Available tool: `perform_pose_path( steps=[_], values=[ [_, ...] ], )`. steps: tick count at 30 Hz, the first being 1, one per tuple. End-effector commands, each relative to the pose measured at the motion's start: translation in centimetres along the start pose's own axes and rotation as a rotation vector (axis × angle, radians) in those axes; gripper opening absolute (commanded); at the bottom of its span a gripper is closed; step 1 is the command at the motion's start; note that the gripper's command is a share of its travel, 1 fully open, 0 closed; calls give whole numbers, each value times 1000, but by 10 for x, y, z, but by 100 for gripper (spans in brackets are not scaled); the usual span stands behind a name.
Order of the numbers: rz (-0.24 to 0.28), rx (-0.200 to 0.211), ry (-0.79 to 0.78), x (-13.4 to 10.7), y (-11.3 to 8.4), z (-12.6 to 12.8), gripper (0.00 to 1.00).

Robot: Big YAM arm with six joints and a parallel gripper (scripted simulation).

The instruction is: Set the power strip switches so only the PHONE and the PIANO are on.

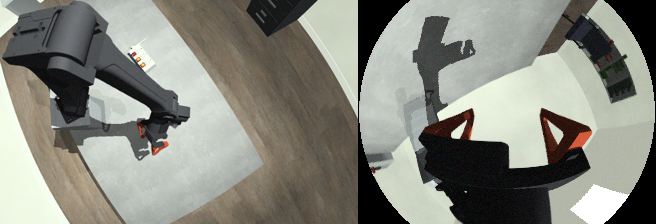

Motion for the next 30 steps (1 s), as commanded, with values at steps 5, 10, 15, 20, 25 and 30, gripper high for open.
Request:
perform_pose_path(
  steps=[5,10,15,20,25,30],
  values=[
    [-3,-2,4,0,-1,-1,100],
    [-3,-2,4,0,-1,-1,100],
    [-3,-2,4,0,-1,-1,100],
    [-28,-4,21,1,-7,0,100],
    [-102,26,29,1,-17,21,100],
    [-259,95,32,4,-39,74,100]
  ],
)
Point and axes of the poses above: the point where the finger pads meet when closed, its own y axis out along the fingers, its own z axis across the jaws, x = y × z, the point moved 8 cm from there along -y, back along the fingers, and after that the axes turned 3 degrees about -y, right-handed, at the moved point
